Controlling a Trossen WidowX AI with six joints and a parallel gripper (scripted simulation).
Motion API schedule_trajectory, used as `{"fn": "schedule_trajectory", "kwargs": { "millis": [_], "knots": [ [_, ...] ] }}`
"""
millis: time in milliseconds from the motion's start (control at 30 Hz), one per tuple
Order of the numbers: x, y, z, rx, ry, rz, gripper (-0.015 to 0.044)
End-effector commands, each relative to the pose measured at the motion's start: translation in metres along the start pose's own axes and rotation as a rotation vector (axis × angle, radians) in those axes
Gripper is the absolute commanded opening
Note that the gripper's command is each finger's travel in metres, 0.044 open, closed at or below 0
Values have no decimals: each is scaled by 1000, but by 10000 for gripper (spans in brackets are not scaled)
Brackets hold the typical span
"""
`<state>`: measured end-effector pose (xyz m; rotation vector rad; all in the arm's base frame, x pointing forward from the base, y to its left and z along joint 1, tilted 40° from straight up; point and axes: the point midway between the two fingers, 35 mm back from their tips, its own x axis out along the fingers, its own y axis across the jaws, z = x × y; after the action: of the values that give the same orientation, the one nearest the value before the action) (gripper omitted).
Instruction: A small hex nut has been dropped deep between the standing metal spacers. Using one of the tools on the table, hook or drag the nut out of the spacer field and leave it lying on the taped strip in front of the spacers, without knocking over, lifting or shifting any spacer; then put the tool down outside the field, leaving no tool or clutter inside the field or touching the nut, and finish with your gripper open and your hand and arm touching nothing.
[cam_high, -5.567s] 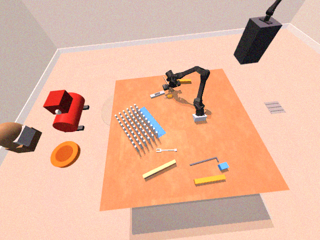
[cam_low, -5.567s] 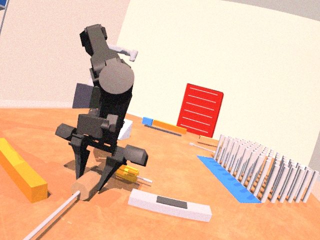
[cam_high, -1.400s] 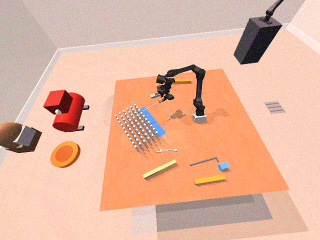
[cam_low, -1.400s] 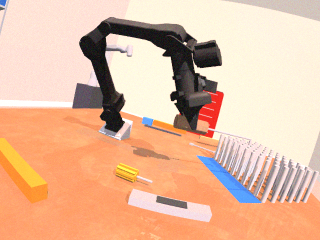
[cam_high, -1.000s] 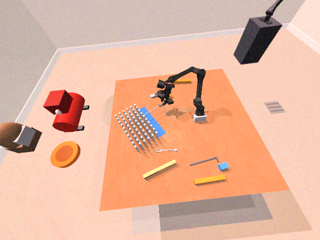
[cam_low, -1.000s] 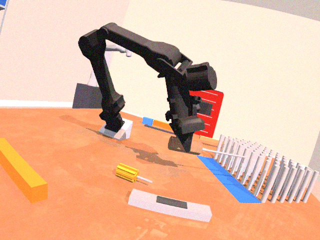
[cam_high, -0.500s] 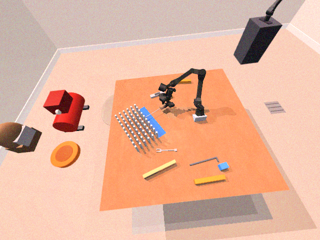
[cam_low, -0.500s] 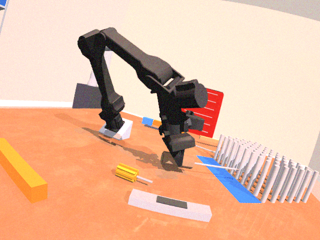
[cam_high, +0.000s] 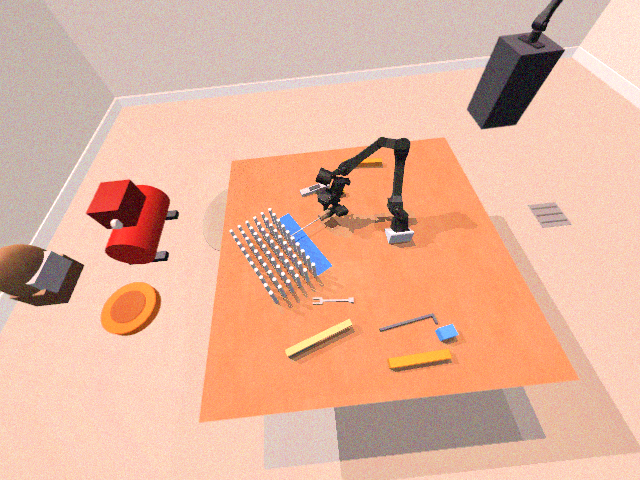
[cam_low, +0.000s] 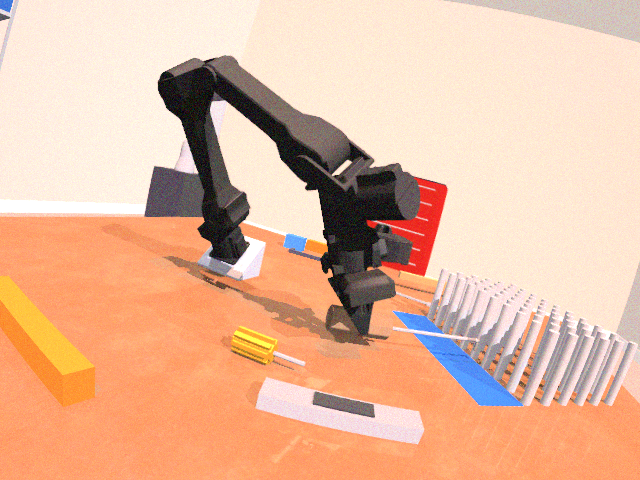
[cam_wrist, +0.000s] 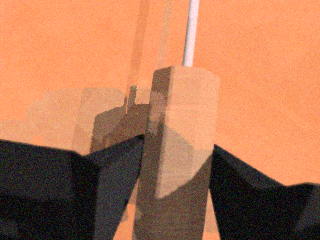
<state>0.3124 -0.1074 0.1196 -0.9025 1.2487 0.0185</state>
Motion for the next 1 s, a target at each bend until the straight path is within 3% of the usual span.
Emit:
{"fn": "schedule_trajectory", "kwargs": {
  "millis": [0, 967],
  "knots": [
    [0, -2, 5, 4, -9, -4, 0],
    [8, -3, 22, 6, -9, -4, 0]
  ]
}}
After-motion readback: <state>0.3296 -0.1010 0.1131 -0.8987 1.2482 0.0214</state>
